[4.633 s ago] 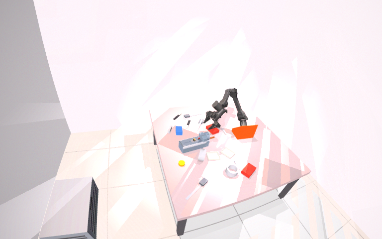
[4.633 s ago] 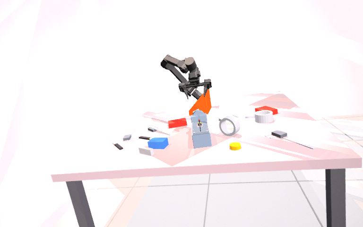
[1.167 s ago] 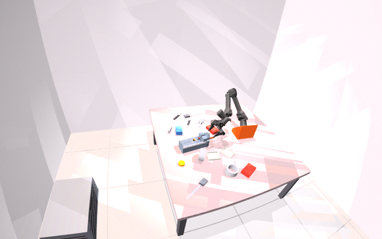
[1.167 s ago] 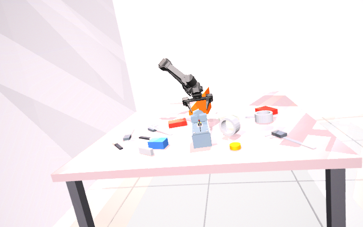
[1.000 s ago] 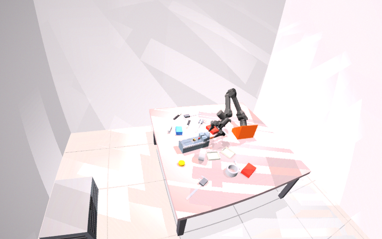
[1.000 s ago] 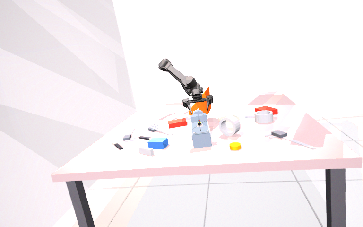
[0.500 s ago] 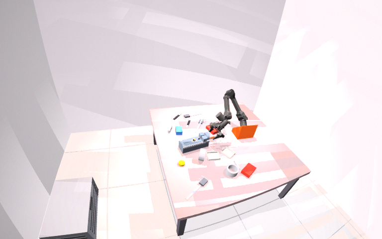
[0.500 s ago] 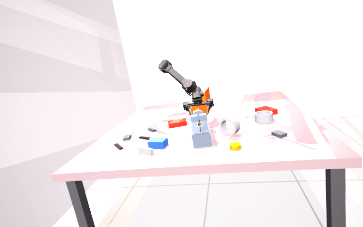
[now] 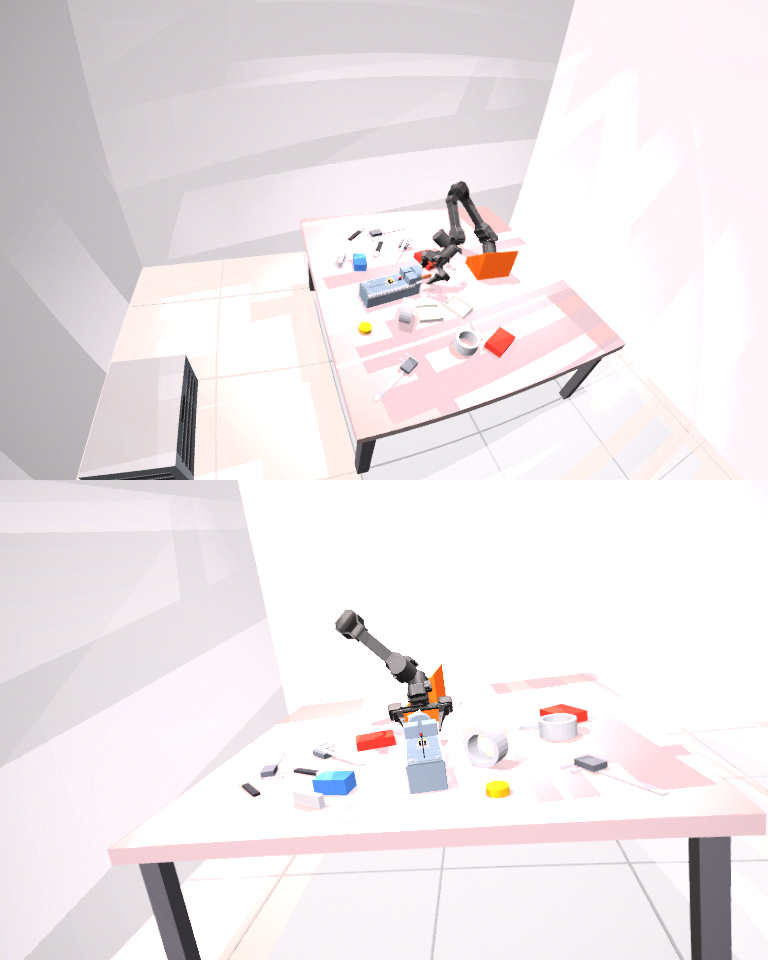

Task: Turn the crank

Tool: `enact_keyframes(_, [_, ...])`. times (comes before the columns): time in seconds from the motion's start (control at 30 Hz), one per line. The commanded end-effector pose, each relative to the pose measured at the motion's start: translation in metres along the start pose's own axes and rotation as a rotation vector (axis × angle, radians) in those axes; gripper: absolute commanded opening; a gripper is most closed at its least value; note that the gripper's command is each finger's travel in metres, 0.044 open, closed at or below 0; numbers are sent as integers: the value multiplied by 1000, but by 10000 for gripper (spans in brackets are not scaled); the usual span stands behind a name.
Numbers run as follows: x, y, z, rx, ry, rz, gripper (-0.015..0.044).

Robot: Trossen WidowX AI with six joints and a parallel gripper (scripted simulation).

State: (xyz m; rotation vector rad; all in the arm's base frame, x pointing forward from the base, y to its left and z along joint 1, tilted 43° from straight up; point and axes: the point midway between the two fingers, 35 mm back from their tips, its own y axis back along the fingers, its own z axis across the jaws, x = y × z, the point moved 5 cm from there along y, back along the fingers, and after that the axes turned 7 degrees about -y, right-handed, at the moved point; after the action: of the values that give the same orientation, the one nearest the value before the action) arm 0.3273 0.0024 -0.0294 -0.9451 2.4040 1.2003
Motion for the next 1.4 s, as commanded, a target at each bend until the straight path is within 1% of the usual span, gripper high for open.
enact_keyframes(0.0, [10,-4,2,-7,12,14,440])
enact_keyframes(0.3, [18,-10,0,-6,12,13,440])
enact_keyframes(0.83, [18,-10,0,-6,12,13,20])
enact_keyframes(0.93, [18,-10,0,-6,12,13,0])
enact_keyframes(1.37, [16,-11,-6,-6,12,13,0])
